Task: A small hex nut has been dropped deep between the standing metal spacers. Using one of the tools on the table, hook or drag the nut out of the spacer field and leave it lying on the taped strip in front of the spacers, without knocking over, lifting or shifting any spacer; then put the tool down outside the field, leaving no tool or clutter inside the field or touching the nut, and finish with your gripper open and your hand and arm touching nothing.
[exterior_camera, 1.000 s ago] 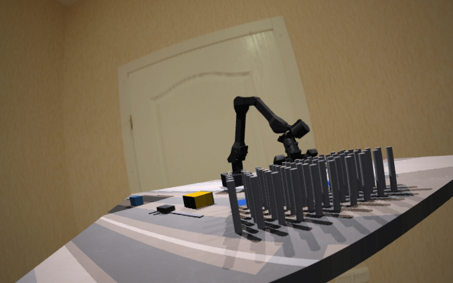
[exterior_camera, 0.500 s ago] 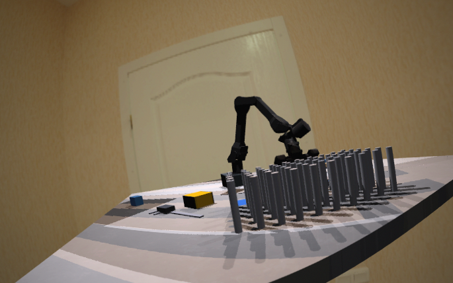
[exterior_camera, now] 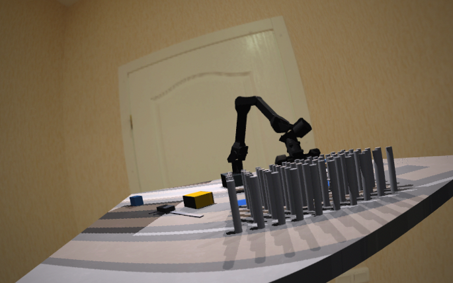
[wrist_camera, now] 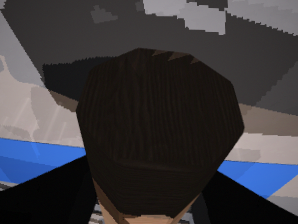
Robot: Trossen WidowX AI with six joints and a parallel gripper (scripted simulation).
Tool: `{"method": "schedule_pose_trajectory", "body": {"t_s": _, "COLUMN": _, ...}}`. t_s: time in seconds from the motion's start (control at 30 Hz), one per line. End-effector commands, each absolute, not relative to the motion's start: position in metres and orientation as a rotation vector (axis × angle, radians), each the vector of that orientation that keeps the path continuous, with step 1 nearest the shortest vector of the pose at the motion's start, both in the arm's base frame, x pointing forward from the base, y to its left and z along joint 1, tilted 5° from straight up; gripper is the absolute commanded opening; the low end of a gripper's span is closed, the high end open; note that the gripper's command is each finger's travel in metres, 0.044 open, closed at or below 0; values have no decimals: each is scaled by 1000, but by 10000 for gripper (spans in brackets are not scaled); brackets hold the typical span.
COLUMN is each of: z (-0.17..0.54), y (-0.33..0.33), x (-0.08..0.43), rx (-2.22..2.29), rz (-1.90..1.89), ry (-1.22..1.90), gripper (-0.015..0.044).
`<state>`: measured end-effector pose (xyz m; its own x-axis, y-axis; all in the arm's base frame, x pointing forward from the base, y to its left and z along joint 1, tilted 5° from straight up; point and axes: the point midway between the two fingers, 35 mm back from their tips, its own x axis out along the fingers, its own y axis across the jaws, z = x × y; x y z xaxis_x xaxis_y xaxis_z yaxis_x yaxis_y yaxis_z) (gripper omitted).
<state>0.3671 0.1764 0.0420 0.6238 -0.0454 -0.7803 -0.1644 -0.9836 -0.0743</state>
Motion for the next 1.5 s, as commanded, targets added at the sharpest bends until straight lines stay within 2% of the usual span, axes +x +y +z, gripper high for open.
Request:
{"method": "schedule_pose_trajectory", "body": {"t_s": 0.0, "z": 43, "y": 177, "x": 373, "rx": -2709, "rz": 1289, "ry": 168, "gripper": 0}}
{"method": "schedule_pose_trajectory", "body": {"t_s": 1.47, "z": 44, "y": 171, "x": 403, "rx": -2712, "rz": 1283, "ry": 168, "gripper": 0}}
